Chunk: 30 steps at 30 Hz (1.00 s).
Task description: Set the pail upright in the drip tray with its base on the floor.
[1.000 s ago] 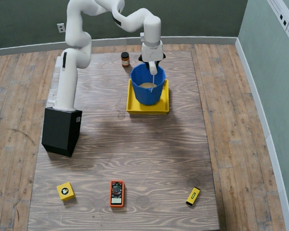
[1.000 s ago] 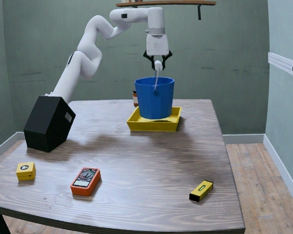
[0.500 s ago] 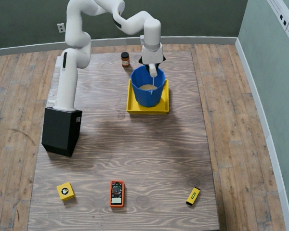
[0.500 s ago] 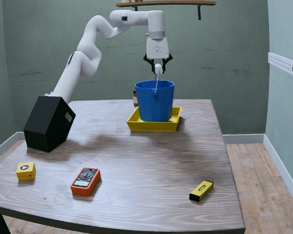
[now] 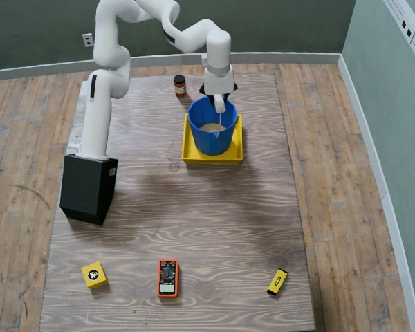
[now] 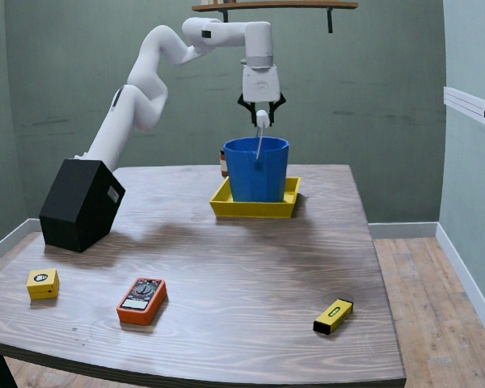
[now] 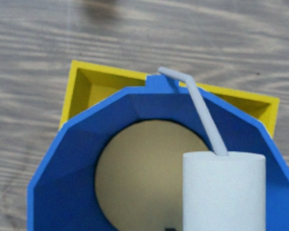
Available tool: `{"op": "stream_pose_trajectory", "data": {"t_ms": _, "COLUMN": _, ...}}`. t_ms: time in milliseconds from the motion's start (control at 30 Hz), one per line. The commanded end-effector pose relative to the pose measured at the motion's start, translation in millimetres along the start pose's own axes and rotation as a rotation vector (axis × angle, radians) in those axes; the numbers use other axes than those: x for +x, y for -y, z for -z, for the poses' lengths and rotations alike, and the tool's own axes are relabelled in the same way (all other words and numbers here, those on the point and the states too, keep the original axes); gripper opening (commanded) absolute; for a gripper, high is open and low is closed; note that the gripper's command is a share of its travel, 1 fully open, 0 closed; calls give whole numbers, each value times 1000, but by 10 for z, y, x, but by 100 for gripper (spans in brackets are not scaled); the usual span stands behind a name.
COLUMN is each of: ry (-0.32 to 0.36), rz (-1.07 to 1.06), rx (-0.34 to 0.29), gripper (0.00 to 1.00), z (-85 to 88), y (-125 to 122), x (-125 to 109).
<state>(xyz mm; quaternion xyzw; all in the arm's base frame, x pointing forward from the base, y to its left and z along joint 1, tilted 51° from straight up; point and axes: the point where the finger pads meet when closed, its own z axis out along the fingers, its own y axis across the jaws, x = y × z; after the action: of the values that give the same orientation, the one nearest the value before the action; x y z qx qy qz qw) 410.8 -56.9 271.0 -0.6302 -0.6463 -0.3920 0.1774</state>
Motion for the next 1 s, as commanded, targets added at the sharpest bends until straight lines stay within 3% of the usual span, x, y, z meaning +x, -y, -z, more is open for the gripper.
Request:
{"op": "stream_pose_trajectory", "data": {"t_ms": 0, "ry": 2, "rz": 1, "rx": -3, "gripper": 0, "z": -21, "y": -10, "x": 0}}
{"op": "stream_pose_trajectory", "data": {"t_ms": 967, "ry": 2, "rz": 1, "rx": -3, "gripper": 0, "z": -82, "y": -10, "x": 0}}
